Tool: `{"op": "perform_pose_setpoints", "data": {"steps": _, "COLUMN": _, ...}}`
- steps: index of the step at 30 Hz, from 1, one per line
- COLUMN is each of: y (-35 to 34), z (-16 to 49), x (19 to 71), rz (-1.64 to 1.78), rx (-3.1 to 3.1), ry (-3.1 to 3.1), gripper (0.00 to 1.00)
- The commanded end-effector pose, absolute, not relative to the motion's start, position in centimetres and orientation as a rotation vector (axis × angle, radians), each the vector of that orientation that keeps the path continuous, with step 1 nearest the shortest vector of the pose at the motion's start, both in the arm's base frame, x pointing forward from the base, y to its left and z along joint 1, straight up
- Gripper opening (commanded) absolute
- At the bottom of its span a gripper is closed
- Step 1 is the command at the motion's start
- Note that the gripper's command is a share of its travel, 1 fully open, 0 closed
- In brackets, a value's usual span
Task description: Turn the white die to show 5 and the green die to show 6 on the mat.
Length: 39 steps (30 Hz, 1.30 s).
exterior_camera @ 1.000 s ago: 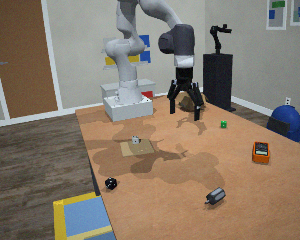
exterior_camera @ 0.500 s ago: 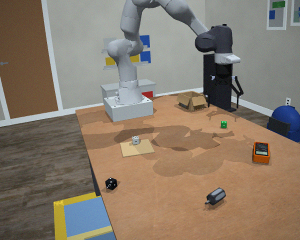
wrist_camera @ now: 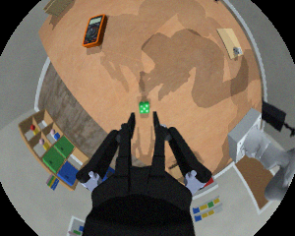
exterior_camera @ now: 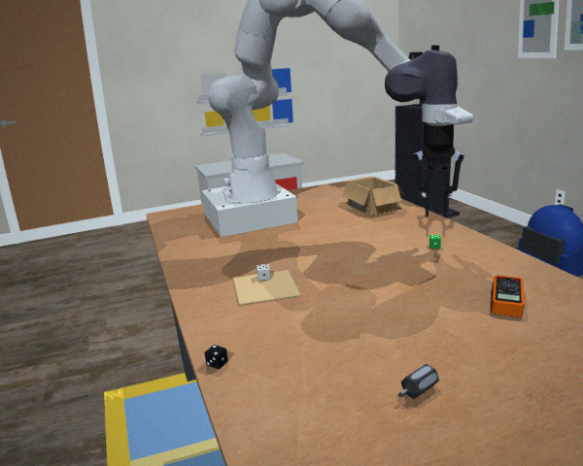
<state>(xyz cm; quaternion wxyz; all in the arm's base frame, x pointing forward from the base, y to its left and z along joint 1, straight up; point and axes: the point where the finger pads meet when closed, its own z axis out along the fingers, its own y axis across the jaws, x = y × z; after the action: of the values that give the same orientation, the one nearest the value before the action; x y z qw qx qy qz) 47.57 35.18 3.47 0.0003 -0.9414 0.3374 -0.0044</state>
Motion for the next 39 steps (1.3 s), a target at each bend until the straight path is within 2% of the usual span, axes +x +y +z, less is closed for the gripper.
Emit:
{"op": "perform_pose_setpoints", "data": {"steps": 1, "y": 35.09, "z": 3.45, "x": 47.61, "rz": -0.013, "rx": -2.967, "ry": 1.042, "gripper": 0.35}}
{"op": "perform_pose_setpoints", "data": {"steps": 39, "y": 35.10, "z": 2.80, "x": 47.63, "rz": -0.013, "rx": -2.968, "ry": 1.041, "gripper": 0.35}}
